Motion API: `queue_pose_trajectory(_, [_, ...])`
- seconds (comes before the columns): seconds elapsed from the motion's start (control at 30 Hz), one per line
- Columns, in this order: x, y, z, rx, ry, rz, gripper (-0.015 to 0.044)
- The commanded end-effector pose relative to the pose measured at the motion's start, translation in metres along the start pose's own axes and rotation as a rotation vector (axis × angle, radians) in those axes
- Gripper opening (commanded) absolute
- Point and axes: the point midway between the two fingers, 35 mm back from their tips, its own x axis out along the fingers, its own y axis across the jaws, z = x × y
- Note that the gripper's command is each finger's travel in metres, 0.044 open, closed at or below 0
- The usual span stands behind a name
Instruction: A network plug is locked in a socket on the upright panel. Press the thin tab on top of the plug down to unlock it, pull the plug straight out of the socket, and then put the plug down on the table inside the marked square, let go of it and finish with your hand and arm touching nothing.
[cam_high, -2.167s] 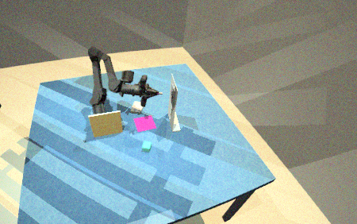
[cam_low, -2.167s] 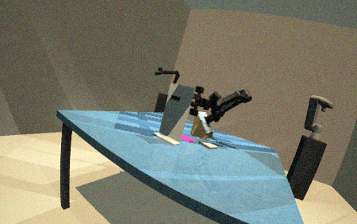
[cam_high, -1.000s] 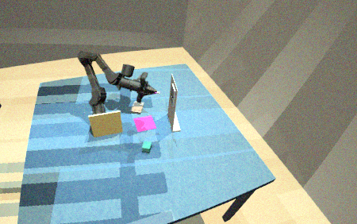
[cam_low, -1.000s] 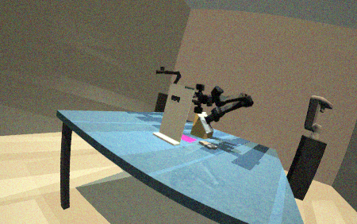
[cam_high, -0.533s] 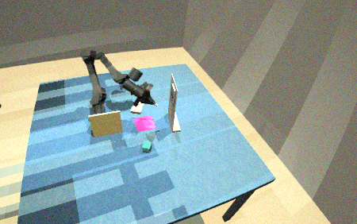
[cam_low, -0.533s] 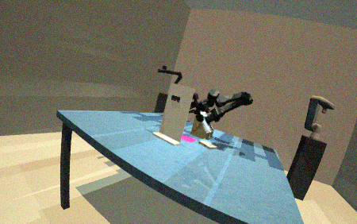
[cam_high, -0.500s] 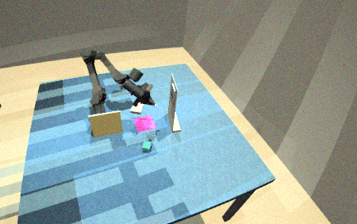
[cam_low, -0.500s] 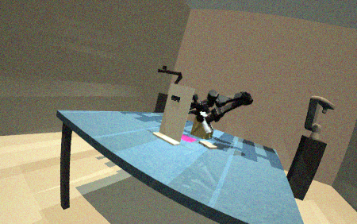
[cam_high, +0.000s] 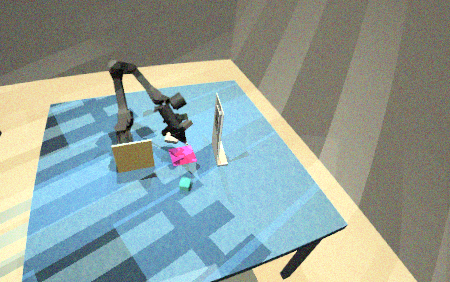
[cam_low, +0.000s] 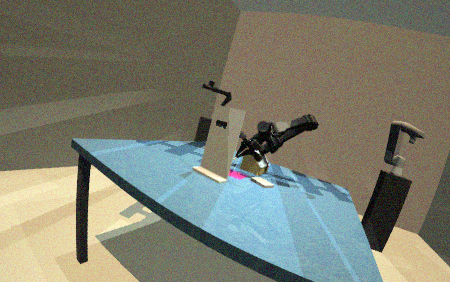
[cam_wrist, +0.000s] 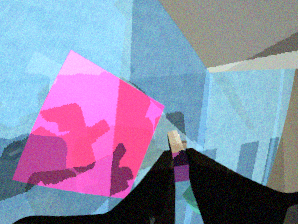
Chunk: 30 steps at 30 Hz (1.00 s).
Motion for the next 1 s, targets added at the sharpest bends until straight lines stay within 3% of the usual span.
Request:
queue_pose_trajectory(0.0, [0.003,0.013,-0.004,0.023,0.052,0.061,0.0000])
queue_pose_trajectory(0.97, [0.031,0.034,-0.004,0.023,0.053,0.062,0.0000])
